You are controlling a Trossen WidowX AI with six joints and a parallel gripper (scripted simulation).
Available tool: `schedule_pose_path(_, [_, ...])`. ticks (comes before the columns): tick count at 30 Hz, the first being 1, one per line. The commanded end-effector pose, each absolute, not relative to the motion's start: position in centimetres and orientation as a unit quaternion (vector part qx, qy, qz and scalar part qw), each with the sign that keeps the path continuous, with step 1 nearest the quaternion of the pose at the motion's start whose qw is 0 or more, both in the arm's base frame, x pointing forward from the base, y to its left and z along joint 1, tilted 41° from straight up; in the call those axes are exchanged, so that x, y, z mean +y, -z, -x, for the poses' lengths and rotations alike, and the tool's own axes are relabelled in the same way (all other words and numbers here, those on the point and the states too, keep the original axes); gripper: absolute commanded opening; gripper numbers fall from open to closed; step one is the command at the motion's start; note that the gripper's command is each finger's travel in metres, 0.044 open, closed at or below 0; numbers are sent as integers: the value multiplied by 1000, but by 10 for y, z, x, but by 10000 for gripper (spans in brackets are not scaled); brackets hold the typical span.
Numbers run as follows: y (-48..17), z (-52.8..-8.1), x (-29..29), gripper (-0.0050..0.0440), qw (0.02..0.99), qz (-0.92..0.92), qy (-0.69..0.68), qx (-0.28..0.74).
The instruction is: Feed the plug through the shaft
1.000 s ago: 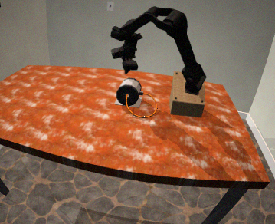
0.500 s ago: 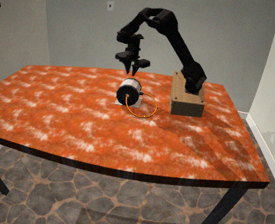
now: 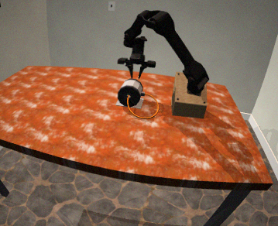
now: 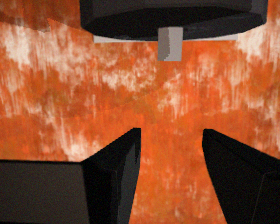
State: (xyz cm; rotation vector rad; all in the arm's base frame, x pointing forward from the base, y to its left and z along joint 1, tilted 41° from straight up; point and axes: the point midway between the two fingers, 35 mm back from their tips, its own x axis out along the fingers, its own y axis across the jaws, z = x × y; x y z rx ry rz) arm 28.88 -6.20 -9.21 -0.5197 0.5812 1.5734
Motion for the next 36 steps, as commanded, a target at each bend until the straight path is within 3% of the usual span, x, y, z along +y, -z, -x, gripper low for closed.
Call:
schedule_pose_path(1, [91, -290, -55, 160, 638, 230, -692, 246])
schedule_pose_path(6, [77, -287, -19, 160, 638, 230, -692, 246])
schedule_pose_path(32, [84, -286, -5, 160, 638, 230, -692, 246])
schedule_pose_path(36, [85, -287, -7, 116, 637, 232, -692, 246])
